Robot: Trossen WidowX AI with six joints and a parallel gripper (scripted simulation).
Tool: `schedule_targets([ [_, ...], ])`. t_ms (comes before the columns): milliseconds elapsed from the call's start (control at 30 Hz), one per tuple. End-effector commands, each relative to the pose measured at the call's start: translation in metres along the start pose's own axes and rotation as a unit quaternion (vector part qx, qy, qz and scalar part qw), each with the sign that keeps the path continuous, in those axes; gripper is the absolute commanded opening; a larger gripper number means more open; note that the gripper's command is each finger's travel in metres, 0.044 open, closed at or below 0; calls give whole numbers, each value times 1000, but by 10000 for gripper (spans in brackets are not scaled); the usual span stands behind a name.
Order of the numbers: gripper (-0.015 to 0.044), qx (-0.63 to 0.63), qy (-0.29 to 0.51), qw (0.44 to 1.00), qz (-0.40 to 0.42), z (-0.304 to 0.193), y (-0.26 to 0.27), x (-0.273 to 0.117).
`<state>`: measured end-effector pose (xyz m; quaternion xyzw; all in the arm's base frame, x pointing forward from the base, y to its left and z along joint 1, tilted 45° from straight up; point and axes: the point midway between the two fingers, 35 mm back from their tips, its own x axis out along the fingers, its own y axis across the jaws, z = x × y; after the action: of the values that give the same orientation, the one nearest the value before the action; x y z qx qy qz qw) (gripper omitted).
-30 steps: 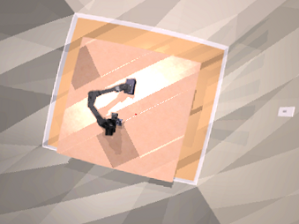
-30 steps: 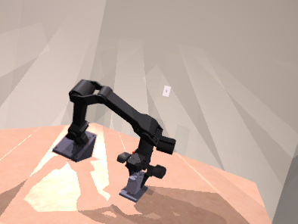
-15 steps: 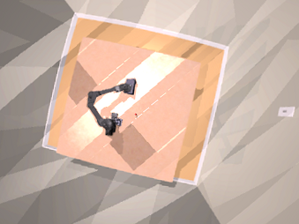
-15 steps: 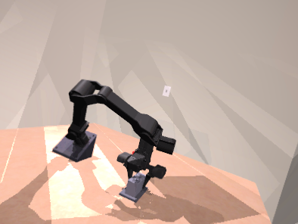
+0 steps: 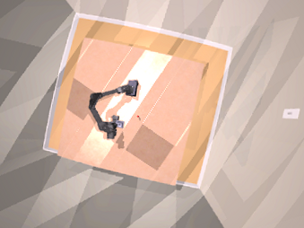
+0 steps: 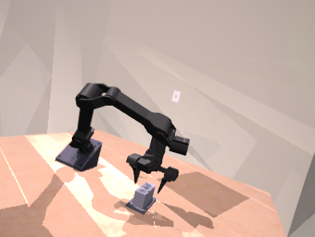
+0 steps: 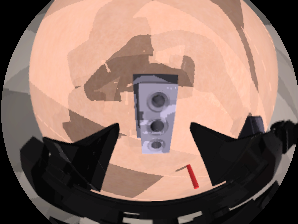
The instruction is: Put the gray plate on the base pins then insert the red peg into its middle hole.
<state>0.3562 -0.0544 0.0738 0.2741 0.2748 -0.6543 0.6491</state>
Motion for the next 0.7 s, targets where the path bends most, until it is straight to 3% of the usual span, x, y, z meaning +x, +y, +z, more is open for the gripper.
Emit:
schedule_targets([
  [0,440,1,2,1000,5,-2,0,-65],
  [67,440,1,0,1000,5,-1,-3,-83],
  [400,440,-2,1,1000,5,-5,1,-86],
  [667,440,-104,14,994,8,-117,-45,-90],
])
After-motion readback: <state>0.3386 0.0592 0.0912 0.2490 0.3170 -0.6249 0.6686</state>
